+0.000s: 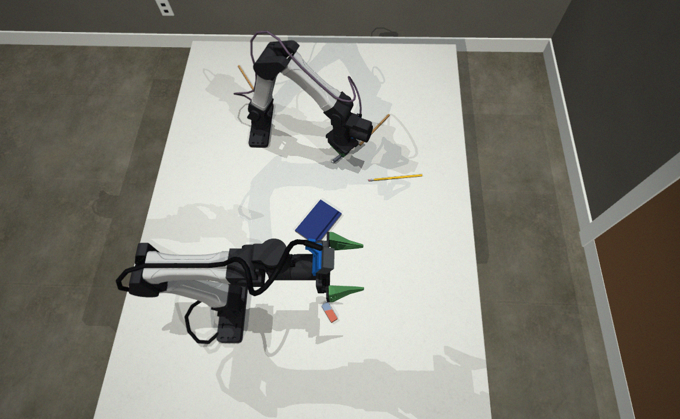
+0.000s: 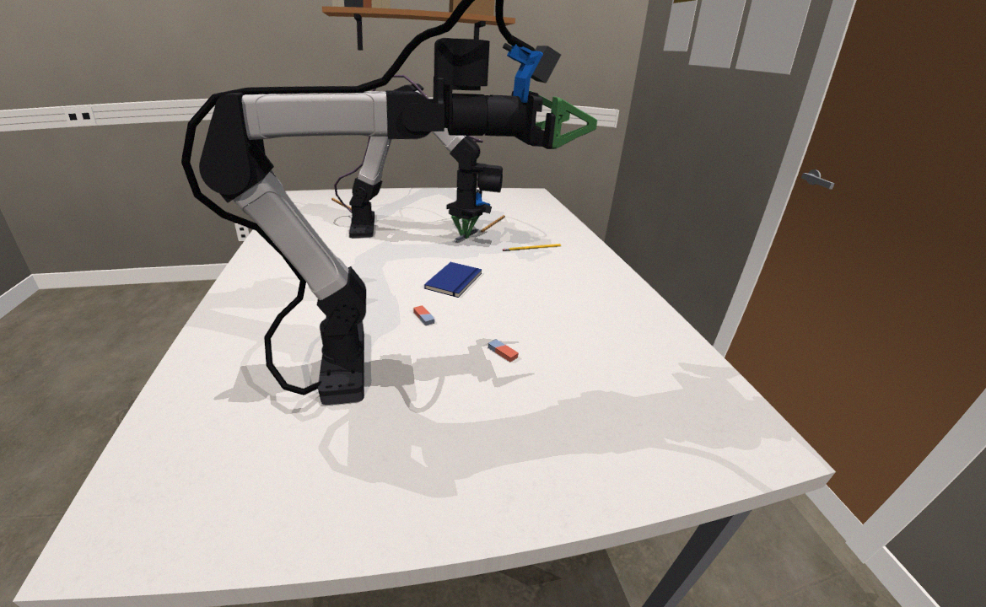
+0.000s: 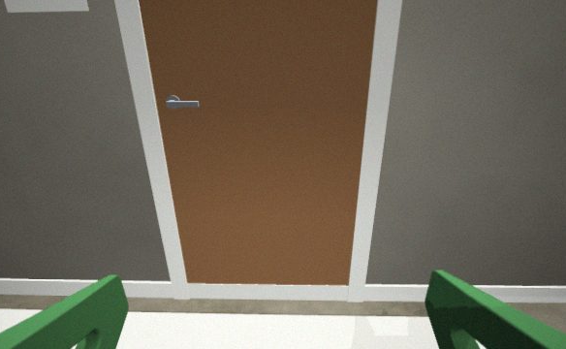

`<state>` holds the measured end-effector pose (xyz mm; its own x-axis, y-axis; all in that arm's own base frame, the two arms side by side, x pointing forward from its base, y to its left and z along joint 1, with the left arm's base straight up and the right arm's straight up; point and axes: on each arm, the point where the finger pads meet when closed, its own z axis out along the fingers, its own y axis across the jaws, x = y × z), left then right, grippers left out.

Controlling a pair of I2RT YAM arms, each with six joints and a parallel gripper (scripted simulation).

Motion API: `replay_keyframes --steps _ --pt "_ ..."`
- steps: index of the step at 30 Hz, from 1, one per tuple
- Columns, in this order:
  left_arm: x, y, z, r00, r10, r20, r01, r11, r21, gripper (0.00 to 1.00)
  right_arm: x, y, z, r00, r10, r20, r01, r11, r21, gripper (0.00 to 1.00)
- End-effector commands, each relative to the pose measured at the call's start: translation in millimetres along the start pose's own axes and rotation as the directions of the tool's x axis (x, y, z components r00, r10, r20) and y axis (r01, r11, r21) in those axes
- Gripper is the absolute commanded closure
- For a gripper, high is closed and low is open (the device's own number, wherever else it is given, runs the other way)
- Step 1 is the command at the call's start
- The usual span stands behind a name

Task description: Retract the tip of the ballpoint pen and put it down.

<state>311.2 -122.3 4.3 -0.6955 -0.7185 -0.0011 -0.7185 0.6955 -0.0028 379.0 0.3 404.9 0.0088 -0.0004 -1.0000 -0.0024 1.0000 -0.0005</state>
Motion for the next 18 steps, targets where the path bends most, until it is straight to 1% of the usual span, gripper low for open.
replay_keyframes --steps 1,18 --pt "-4.4 -14.0 -17.5 0.999 0.010 0.038 -0.012 0.998 0.061 0.84 0.8 2.3 -1.0 1.000 0.009 -0.004 -0.009 1.000 -0.002 0.00" --pt "-4.4 -14.0 -17.5 0.999 0.010 0.038 -0.012 0.998 0.061 0.86 0.8 2.3 -1.0 1.000 0.009 -0.004 -0.009 1.000 -0.002 0.00"
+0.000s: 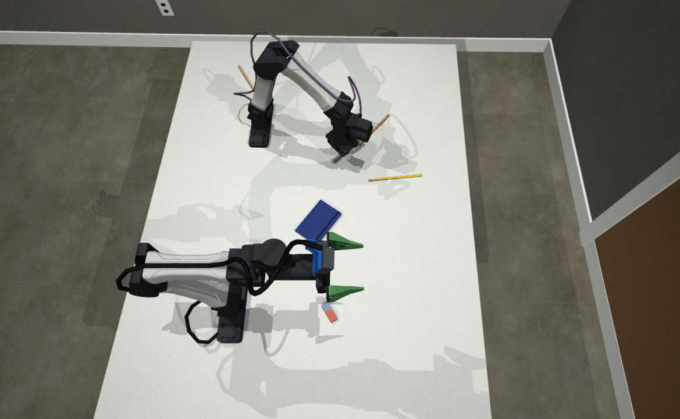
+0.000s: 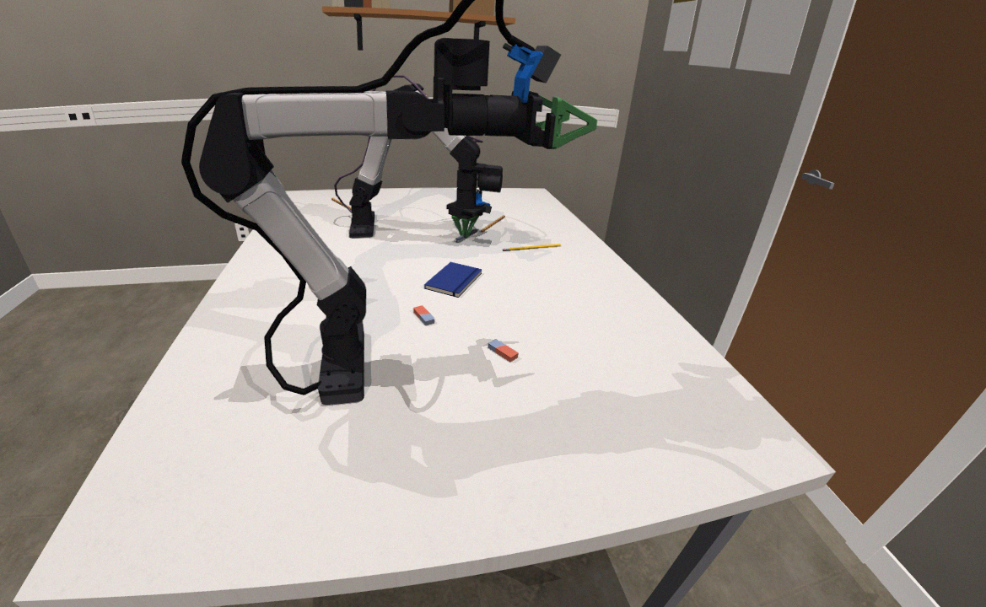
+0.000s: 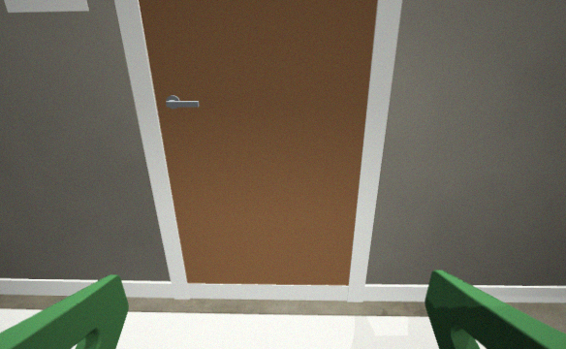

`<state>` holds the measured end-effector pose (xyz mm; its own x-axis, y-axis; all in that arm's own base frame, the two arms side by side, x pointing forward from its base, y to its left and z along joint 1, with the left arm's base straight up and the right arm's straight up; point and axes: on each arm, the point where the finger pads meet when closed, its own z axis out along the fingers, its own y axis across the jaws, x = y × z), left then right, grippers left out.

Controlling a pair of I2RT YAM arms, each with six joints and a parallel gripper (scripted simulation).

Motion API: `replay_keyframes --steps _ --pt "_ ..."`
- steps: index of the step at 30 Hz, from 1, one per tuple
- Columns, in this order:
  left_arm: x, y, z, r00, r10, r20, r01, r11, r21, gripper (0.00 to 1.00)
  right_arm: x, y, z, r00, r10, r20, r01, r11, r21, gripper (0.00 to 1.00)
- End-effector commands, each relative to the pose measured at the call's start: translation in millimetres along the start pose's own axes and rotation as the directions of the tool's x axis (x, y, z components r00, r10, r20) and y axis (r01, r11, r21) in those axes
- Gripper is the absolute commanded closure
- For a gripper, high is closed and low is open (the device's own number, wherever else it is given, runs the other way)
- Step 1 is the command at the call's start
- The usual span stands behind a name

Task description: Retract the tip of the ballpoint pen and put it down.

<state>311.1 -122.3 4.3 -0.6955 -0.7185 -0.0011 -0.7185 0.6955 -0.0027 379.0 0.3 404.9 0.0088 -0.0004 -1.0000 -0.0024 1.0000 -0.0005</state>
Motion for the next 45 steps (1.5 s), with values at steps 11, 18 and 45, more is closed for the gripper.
replay_keyframes --steps 11,18,45 --pt "-4.4 -14.0 -17.5 0.999 0.010 0.038 -0.012 0.998 0.061 0.87 0.8 2.3 -1.0 1.000 0.009 -0.004 -0.009 1.000 -0.002 0.00" --pt "-4.4 -14.0 -17.5 0.999 0.010 0.038 -0.012 0.998 0.061 0.87 0.8 2.3 -1.0 1.000 0.009 -0.004 -0.009 1.000 -0.002 0.00" --pt "-4.3 -10.3 -27.5 1.000 0.007 0.029 -0.009 0.998 0.056 0.88 0.8 2.3 -1.0 1.000 0.009 -0.004 -0.009 1.000 -0.002 0.00"
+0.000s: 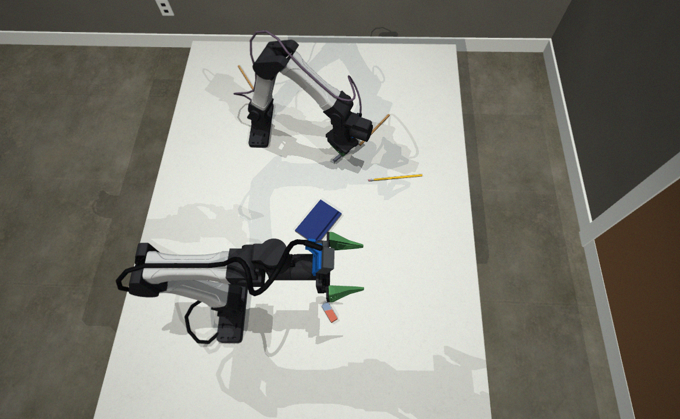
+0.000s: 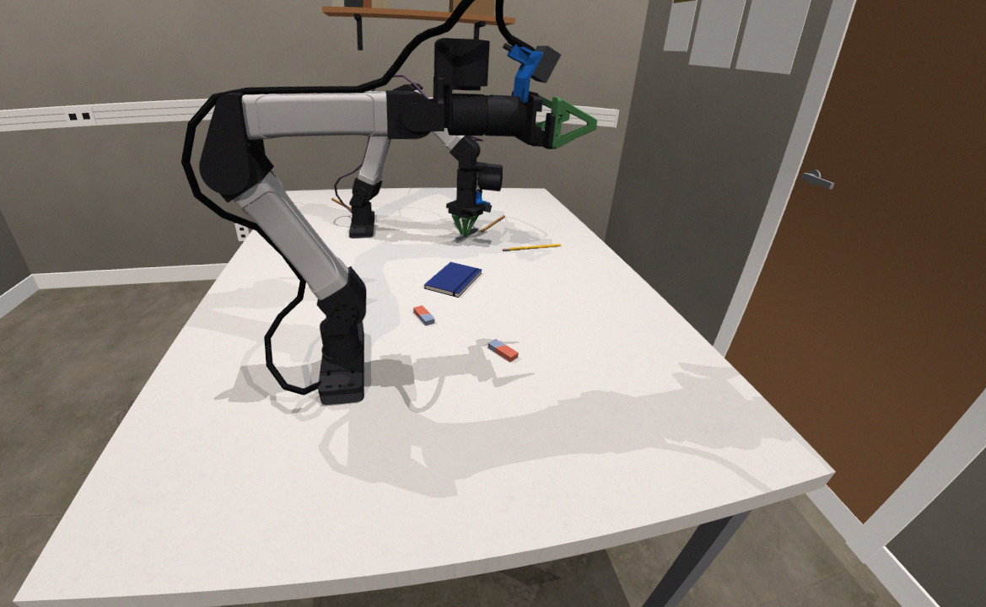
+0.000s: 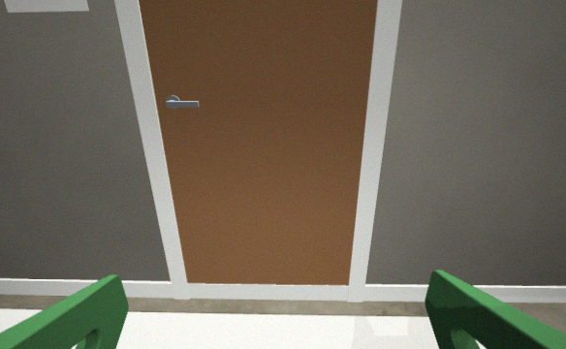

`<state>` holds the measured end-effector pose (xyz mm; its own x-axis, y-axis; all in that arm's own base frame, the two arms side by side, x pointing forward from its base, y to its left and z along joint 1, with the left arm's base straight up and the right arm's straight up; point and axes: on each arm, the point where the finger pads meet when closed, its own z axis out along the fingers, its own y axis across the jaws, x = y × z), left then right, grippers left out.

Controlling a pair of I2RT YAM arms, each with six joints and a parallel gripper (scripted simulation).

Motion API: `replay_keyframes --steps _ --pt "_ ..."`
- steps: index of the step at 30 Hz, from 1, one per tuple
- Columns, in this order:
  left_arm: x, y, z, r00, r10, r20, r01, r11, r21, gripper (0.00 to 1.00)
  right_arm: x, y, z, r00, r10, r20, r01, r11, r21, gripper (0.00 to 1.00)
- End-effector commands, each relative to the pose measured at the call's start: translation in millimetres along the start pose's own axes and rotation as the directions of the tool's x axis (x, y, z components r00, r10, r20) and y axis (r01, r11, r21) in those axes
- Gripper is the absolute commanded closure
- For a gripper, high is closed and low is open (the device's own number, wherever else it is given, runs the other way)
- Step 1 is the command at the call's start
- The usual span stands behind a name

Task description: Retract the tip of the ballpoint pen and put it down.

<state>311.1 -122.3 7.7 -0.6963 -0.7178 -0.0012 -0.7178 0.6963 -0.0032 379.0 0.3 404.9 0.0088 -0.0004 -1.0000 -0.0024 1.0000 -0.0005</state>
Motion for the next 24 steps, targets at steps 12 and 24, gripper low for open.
replay_keyframes --steps 12,24 --pt "-4.5 -10.2 -42.8 0.999 0.010 0.034 -0.012 0.998 0.059 0.88 0.8 2.3 -1.0 1.000 0.009 -0.004 -0.009 1.000 -0.002 0.00" --pt "-5.3 -9.1 -58.3 0.999 0.007 0.032 -0.009 0.998 0.062 0.88 0.8 2.3 -1.0 1.000 0.009 -0.004 -0.009 1.000 -0.002 0.00"
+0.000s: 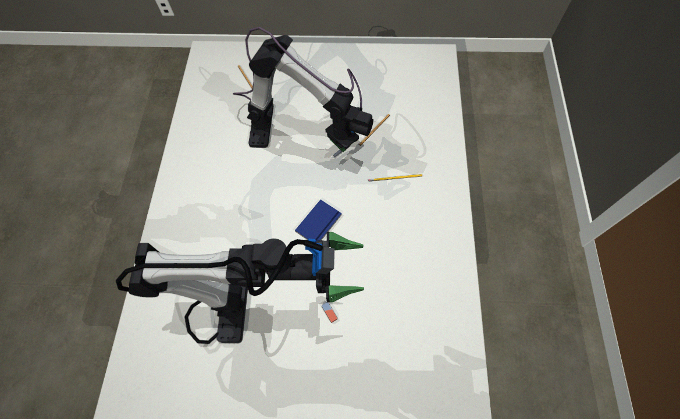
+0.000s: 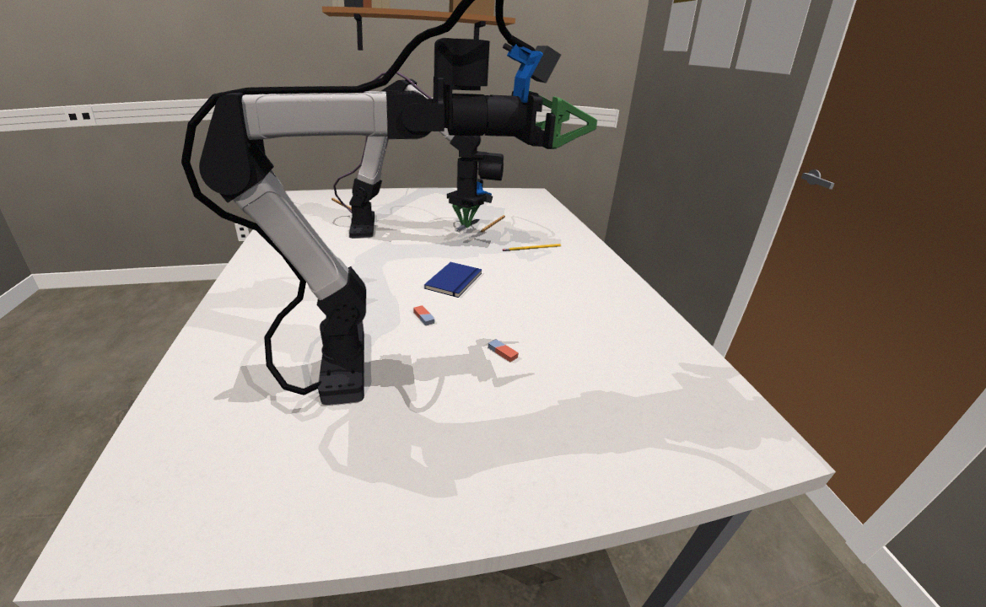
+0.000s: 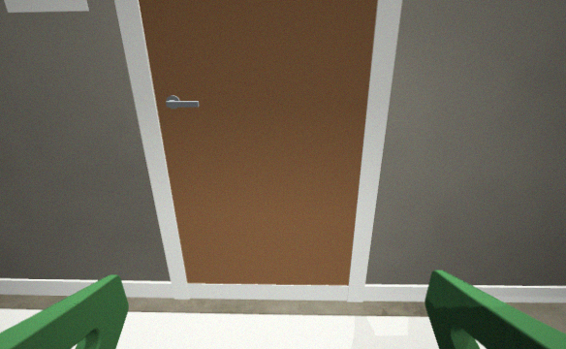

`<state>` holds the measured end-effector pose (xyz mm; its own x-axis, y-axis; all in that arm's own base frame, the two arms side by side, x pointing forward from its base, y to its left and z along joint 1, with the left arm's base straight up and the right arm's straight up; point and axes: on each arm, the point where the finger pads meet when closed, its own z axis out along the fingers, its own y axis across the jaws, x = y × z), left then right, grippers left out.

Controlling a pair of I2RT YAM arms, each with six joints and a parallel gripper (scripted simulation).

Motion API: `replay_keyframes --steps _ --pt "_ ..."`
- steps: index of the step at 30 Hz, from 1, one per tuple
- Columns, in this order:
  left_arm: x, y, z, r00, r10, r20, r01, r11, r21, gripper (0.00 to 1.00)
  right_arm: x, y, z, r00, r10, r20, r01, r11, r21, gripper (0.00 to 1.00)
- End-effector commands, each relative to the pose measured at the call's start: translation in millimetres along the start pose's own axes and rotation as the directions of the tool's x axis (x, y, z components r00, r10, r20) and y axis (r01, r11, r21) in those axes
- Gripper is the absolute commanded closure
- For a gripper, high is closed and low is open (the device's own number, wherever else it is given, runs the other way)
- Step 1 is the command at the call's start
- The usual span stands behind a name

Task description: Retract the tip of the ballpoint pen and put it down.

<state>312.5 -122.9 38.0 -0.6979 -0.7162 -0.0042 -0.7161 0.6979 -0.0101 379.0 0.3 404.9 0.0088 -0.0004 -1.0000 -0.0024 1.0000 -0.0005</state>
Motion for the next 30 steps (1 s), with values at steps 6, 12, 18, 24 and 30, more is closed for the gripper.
replay_keyframes --steps 6,12,18,24,30 --pt "-5.3 -7.5 -29.9 1.000 0.003 0.029 -0.004 0.998 0.057 0.88 0.8 2.3 -1.0 1.000 0.009 -0.004 -0.009 1.000 -0.002 0.00" --pt "8.3 -30.9 -35.3 0.999 -0.003 -0.052 0.011 0.986 0.165 0.88 0.8 2.3 -1.0 1.000 0.009 -0.004 -0.009 1.000 -0.002 0.00" --pt "51.6 -54.5 -39.2 0.955 0.031 -0.294 0.063 0.950 0.306 0.88 0.8 2.3 -1.0 1.000 0.009 -0.004 -0.009 1.000 -0.002 0.00" --pt "83.2 -78.2 -63.5 0.882 0.115 -0.457 0.106 0.896 0.431 0.88 0.8 2.3 -1.0 1.000 0.009 -0.004 -0.009 1.000 -0.002 0.00" --pt "102.1 -88.5 -83.4 0.815 0.188 -0.548 0.137 0.856 0.498 0.88 0.8 2.3 -1.0 1.000 0.009 -0.004 -0.009 1.000 -0.002 0.00"
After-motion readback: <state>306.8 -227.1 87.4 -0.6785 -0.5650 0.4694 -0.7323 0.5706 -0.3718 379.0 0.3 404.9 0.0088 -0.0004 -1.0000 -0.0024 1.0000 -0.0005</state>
